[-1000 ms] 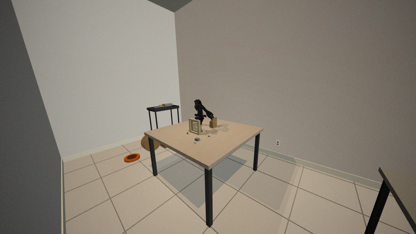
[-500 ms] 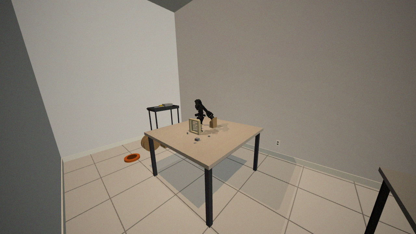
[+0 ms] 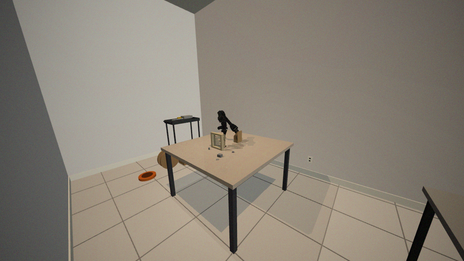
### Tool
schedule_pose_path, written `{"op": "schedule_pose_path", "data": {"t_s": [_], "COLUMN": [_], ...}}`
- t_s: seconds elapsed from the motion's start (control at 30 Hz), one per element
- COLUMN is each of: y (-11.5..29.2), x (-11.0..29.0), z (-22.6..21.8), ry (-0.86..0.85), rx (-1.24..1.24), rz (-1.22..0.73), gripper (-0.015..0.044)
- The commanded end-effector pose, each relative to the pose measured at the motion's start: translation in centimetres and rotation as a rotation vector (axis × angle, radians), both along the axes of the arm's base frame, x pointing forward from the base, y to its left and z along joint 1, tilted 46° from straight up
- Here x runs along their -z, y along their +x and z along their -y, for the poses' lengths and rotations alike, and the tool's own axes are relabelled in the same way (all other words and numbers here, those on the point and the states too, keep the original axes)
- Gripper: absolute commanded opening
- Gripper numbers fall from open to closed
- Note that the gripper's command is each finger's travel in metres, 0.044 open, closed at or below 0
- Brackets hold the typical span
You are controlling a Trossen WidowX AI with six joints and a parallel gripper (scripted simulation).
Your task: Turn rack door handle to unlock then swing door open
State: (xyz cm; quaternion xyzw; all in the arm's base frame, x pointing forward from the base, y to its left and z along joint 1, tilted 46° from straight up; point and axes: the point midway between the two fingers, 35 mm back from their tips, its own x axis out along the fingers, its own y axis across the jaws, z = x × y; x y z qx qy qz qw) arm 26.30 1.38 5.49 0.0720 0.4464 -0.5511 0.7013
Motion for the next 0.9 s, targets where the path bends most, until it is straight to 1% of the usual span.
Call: {"op": "schedule_pose_path", "data": {"t_s": [0.0, 0.87], "y": [-0.7, -3.2], "x": [-0.6, -4.3], "z": [0.6, 4.2], "ry": [-0.002, -0.003], "rx": [-0.066, -0.363], "rz": [-0.062, -0.364], "gripper": [0.0009, 0.0009]}}
